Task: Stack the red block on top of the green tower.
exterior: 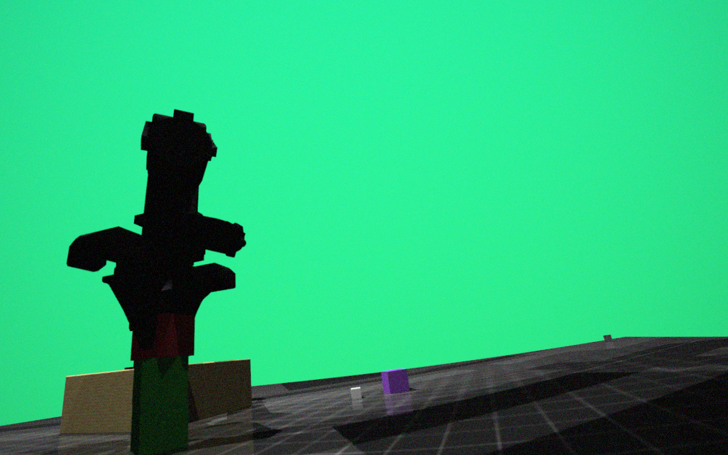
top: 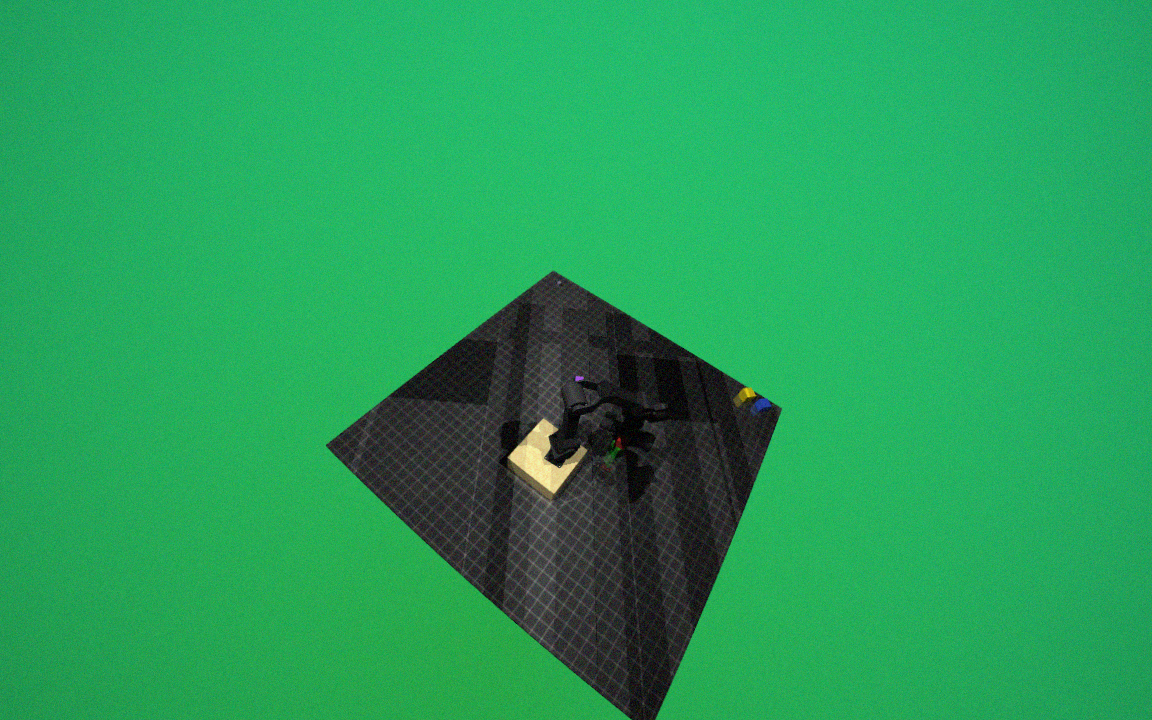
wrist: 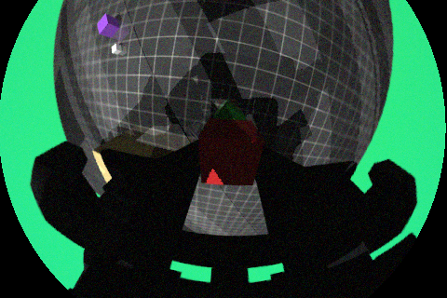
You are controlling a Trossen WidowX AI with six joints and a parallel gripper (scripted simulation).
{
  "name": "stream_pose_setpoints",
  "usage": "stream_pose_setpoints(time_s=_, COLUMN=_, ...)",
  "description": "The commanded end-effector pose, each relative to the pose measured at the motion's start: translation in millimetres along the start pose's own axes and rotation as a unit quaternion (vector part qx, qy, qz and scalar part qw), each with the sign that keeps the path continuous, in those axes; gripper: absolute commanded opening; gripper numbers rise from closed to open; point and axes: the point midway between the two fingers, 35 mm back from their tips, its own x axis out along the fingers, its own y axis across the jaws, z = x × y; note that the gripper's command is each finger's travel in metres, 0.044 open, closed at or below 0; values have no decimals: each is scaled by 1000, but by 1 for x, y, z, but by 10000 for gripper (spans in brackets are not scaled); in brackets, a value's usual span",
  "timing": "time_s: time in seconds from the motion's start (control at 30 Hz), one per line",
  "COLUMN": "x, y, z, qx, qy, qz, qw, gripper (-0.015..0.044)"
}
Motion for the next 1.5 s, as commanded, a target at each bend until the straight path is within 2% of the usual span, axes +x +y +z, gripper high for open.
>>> stream_pose_setpoints(time_s=0.0, x=0, y=-1, z=0, qx=-3, qy=1, qz=-2, qw=1000, gripper=0)
stream_pose_setpoints(time_s=0.1, x=-4, y=-1, z=0, qx=-3, qy=1, qz=-2, qw=1000, gripper=0)
stream_pose_setpoints(time_s=0.67, x=0, y=0, z=0, qx=0, qy=0, qz=0, qw=1000, gripper=440)
stream_pose_setpoints(time_s=1.47, x=0, y=0, z=0, qx=0, qy=0, qz=0, qw=1000, gripper=440)
